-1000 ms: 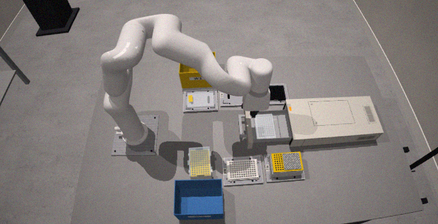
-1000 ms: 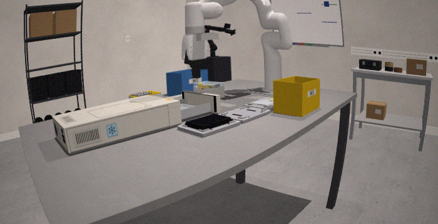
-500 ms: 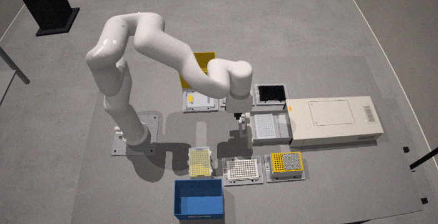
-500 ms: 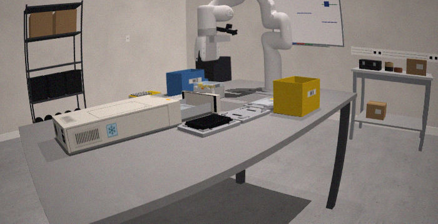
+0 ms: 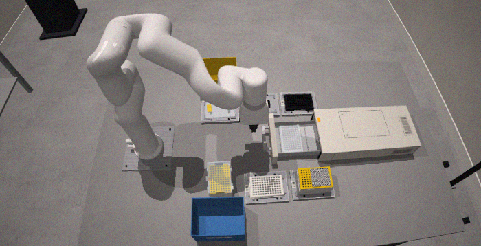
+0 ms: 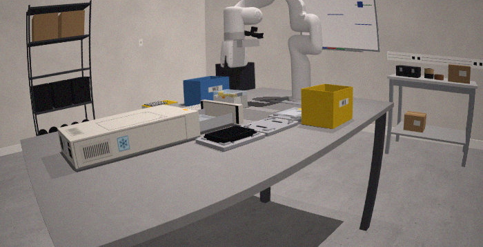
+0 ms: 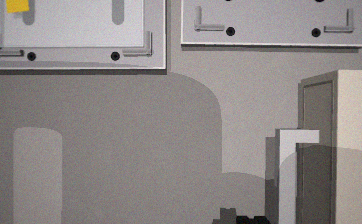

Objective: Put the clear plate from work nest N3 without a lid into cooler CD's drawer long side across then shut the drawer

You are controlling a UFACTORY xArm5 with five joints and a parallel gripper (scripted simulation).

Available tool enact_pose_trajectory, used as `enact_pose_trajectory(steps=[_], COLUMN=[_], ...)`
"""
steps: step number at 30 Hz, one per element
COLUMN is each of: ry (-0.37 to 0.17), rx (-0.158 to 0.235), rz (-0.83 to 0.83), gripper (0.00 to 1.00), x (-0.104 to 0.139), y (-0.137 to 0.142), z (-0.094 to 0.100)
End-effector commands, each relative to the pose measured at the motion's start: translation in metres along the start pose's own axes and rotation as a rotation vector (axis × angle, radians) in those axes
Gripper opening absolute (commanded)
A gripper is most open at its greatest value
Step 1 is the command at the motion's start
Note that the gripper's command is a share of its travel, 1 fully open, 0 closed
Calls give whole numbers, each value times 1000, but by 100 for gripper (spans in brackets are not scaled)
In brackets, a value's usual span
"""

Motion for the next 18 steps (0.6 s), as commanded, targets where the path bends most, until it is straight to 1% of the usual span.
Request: enact_pose_trajectory(steps=[1,4,18], ry=[15,15,15], rx=[8,8,8], rz=[0,0,0], gripper=[0,0,0], x=[1,1,0], y=[1,1,1], z=[2,0,-23])
Point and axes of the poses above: the point where the finger pads meet when closed, its own z axis back along the fingers, its own y axis across the jaws, x = y × z, the point moved 3 cm from there along z, back along the fingers, and after that the axes turned 13 degrees about z, right-handed, at the moved point
